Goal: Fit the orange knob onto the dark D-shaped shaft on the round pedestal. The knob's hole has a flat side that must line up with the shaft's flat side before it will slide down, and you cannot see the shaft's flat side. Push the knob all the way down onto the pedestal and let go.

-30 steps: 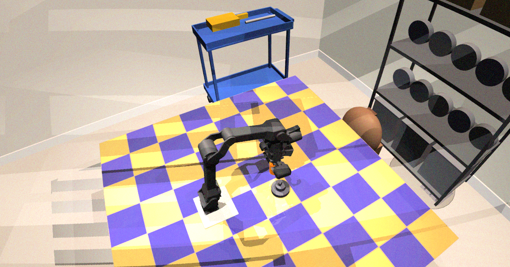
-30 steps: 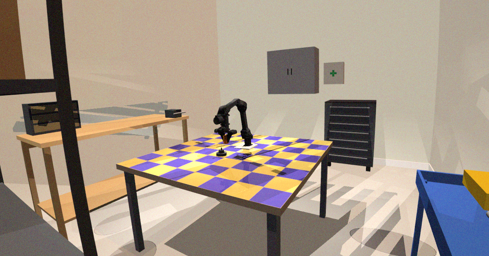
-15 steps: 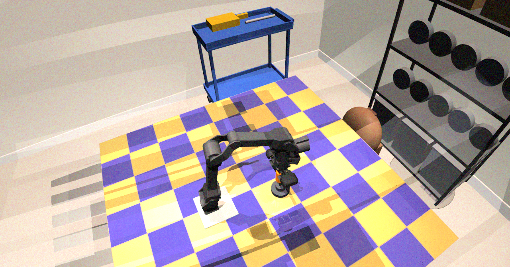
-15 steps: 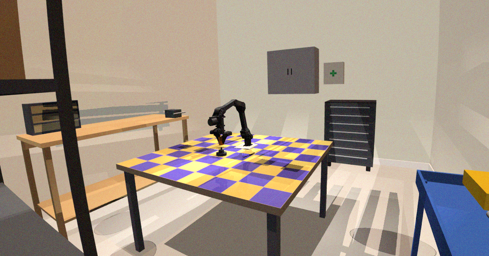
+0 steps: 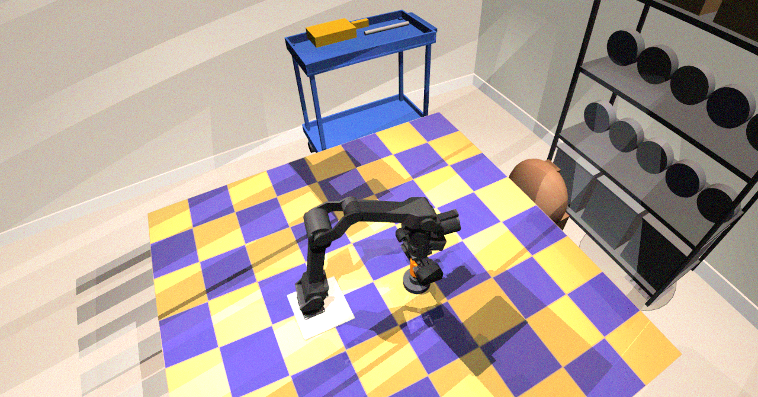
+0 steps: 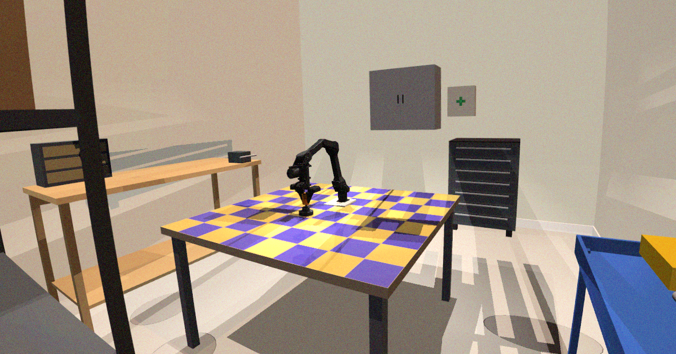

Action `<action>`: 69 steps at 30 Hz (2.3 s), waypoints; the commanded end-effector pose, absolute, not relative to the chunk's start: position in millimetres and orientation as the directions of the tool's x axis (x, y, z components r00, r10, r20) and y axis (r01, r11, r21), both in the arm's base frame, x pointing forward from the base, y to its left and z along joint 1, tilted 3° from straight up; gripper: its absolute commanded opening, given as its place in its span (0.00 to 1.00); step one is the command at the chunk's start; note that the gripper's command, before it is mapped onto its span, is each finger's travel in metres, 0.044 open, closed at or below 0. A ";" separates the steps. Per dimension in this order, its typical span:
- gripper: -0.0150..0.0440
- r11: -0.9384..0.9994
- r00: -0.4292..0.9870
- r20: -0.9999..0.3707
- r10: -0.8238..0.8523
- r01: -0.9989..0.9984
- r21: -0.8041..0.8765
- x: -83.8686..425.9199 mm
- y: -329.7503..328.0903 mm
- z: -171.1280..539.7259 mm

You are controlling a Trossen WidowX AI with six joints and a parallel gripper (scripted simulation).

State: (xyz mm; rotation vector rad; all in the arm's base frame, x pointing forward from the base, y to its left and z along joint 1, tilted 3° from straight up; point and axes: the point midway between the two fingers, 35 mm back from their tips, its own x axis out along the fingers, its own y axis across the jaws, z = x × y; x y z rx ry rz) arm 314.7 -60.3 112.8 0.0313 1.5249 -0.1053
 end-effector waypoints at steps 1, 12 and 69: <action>0.25 0.995 0.051 -0.998 -0.048 0.088 -0.044 315.9 -60.3 114.5; 0.25 0.995 0.051 -0.998 -0.048 0.088 -0.044 317.4 -59.8 112.1; 0.25 0.977 0.051 -0.998 -0.048 -0.205 -0.058 314.9 -59.6 116.7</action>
